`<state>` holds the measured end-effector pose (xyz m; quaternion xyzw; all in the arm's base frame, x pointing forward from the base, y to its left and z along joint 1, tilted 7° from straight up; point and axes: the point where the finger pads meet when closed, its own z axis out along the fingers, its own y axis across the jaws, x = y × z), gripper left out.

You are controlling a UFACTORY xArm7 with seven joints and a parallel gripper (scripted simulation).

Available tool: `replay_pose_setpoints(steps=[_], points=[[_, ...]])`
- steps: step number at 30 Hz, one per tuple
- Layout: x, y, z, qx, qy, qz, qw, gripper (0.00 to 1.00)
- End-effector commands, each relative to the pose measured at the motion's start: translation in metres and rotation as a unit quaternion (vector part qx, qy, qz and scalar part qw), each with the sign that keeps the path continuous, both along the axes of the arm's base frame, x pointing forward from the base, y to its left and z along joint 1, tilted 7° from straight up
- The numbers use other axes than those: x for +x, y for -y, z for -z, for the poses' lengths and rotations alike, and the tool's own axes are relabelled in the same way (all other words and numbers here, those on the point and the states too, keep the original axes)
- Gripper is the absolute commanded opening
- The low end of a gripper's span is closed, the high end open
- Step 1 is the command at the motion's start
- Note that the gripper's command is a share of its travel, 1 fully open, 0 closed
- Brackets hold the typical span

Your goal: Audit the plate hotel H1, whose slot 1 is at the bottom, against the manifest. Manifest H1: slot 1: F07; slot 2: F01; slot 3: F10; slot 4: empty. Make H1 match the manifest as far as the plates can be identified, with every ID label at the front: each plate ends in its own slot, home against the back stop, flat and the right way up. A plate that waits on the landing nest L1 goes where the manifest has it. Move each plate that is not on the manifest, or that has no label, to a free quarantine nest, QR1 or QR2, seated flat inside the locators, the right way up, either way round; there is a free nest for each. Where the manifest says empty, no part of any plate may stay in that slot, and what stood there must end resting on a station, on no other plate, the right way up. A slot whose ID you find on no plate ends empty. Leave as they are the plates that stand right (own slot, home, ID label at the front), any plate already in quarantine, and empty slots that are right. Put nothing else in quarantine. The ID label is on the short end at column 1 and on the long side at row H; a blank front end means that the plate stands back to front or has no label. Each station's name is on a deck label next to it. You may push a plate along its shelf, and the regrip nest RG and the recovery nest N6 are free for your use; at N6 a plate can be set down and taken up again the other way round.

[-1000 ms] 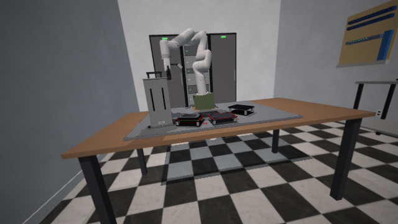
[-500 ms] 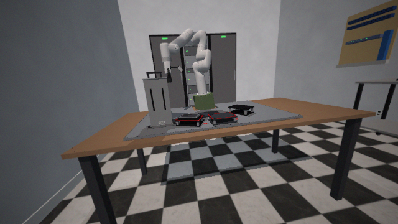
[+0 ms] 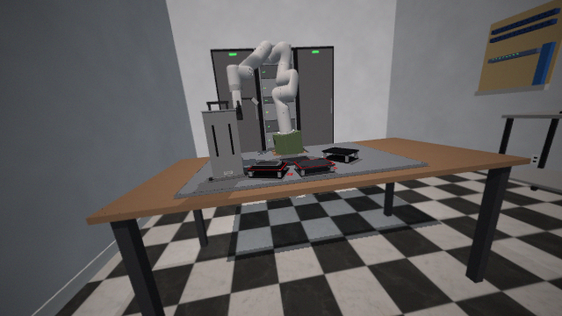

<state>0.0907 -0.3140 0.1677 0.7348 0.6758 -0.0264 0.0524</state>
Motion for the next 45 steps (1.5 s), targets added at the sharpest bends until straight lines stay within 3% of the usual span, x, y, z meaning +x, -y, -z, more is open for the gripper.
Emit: replay_pose_setpoints(steps=[1,45], points=[[0.001,0.002,0.004,-0.002,0.001,0.000,1.000,1.00],[0.003,0.009,0.068,-0.001,0.001,0.000,1.000,1.00]])
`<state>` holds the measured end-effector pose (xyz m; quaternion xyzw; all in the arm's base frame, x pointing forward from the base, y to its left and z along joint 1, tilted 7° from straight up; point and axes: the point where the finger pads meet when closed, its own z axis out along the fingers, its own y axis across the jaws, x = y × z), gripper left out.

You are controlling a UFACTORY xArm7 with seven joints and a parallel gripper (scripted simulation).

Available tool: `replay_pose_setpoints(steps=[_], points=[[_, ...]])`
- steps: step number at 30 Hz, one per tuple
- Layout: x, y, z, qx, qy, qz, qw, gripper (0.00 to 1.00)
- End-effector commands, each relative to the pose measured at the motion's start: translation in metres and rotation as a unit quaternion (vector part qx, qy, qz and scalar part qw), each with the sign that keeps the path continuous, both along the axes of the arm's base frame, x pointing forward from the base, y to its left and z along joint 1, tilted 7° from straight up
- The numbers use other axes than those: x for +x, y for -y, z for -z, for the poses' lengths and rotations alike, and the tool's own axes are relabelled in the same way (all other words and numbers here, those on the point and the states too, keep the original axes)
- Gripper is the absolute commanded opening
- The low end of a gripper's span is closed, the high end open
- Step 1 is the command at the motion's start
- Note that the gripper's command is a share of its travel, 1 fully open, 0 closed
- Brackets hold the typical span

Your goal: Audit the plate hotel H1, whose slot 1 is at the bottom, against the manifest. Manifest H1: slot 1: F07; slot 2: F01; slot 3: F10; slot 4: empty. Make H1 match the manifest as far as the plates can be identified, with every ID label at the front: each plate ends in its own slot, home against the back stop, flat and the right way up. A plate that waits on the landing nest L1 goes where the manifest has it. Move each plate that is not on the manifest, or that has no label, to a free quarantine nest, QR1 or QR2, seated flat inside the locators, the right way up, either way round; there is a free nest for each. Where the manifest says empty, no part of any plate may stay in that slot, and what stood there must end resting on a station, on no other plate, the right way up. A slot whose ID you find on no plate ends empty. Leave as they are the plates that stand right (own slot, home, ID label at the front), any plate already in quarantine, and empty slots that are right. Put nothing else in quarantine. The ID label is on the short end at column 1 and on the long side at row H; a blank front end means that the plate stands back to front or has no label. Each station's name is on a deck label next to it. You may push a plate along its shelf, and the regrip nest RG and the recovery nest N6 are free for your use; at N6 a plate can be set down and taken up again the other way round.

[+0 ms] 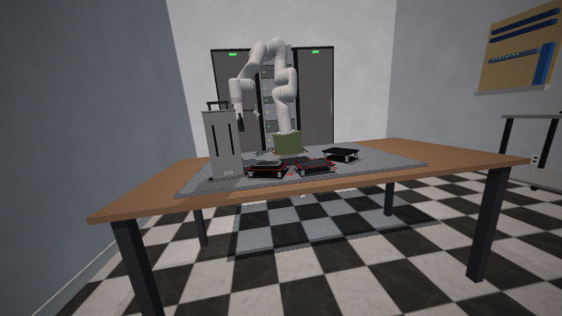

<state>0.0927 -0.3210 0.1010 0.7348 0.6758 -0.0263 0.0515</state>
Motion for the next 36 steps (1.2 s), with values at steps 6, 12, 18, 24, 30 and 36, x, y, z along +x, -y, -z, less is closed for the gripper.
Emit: replay_pose_setpoints(steps=[6,12,18,24,30,36], points=[[0.001,0.003,0.011,-0.002,0.001,0.000,1.000,1.00],[0.001,0.004,0.021,-0.002,0.001,0.000,1.000,1.00],[0.002,0.005,0.027,-0.002,0.001,0.000,1.000,1.00],[0.002,0.006,0.037,-0.002,0.001,0.000,1.000,1.00],[0.002,0.007,0.042,-0.002,0.001,0.000,1.000,1.00],[0.002,0.007,0.042,-0.002,0.001,0.000,1.000,1.00]])
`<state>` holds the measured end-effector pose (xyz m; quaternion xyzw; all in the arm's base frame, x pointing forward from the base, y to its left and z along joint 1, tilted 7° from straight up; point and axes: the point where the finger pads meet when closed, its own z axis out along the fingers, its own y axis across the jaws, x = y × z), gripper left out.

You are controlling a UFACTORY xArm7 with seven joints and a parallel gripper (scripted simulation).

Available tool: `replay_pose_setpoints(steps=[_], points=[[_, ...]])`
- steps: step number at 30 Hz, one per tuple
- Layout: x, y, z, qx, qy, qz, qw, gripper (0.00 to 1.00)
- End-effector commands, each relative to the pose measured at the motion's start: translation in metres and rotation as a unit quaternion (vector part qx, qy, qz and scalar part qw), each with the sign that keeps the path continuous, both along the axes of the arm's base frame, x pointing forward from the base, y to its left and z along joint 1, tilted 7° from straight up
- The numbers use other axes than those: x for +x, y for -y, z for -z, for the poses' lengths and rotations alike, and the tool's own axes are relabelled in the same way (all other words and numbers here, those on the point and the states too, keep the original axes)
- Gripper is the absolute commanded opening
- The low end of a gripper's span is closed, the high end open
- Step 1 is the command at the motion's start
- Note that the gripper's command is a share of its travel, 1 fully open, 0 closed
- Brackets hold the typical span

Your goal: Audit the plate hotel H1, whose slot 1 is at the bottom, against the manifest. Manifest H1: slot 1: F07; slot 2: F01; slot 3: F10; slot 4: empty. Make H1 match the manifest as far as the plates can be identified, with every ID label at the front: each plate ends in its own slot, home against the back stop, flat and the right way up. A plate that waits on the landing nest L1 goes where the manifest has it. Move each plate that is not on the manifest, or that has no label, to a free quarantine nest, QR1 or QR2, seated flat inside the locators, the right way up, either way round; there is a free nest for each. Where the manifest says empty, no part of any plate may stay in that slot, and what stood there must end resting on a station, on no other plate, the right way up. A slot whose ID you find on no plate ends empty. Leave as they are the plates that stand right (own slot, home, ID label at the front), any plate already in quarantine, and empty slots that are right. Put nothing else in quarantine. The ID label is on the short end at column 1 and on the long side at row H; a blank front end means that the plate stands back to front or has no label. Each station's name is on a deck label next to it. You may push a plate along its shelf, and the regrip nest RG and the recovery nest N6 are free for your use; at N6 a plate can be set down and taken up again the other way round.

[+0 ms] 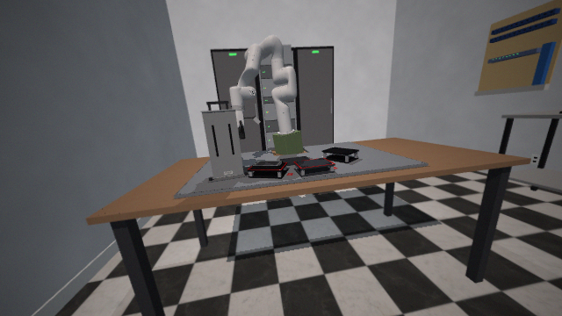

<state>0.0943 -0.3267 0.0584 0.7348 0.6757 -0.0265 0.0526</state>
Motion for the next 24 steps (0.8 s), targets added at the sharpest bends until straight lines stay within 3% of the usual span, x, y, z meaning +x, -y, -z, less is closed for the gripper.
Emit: replay_pose_setpoints(steps=[1,24], points=[[0.000,0.001,-0.001,-0.001,0.000,0.000,1.000,1.00],[0.001,0.005,0.034,-0.001,0.000,0.000,1.000,1.00]])
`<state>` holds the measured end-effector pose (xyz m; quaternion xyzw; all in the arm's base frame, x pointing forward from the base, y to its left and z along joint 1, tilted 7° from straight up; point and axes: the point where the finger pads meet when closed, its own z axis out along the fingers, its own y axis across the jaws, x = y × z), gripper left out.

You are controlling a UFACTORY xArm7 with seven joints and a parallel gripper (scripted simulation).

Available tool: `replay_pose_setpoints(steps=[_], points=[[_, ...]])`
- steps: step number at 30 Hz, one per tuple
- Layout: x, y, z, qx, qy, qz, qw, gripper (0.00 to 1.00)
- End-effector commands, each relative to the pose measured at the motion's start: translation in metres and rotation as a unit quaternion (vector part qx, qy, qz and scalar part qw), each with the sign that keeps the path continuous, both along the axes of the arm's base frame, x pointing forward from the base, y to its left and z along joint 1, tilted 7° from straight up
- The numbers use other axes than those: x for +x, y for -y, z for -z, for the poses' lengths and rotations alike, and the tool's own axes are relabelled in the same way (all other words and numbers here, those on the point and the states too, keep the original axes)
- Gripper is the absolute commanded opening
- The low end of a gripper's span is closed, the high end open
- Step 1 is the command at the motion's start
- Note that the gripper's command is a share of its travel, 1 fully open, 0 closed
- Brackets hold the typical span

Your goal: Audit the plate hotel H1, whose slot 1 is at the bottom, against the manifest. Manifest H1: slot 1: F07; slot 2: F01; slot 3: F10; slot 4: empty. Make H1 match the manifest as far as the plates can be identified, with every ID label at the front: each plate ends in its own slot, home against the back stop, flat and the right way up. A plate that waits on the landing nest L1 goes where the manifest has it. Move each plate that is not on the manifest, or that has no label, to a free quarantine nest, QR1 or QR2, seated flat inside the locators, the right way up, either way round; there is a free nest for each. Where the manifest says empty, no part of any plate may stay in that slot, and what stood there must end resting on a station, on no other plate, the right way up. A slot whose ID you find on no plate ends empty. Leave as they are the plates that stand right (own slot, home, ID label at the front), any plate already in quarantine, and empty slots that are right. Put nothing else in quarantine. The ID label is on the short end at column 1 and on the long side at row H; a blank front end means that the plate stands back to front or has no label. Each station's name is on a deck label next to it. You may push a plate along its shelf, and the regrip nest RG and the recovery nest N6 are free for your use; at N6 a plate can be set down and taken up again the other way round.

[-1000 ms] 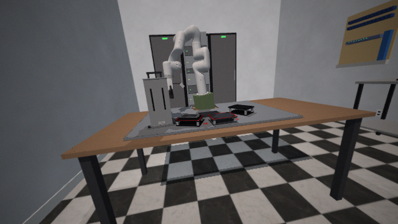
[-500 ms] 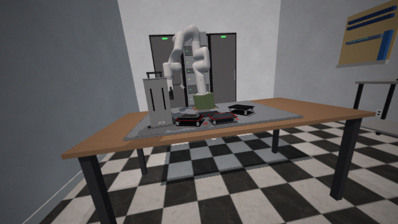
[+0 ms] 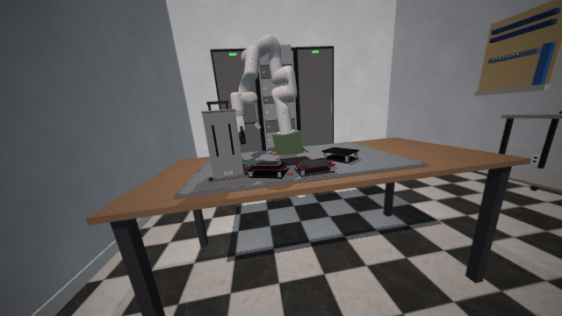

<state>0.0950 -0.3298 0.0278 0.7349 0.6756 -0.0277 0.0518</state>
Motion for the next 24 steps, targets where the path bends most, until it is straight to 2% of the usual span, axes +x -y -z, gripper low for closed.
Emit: replay_pose_setpoints(steps=[1,11,24], points=[[0.001,0.002,0.005,-0.001,0.002,0.000,1.000,1.00],[0.001,0.003,0.018,-0.001,0.002,0.000,1.000,1.00],[0.001,0.003,0.018,-0.001,0.002,0.000,1.000,1.00]])
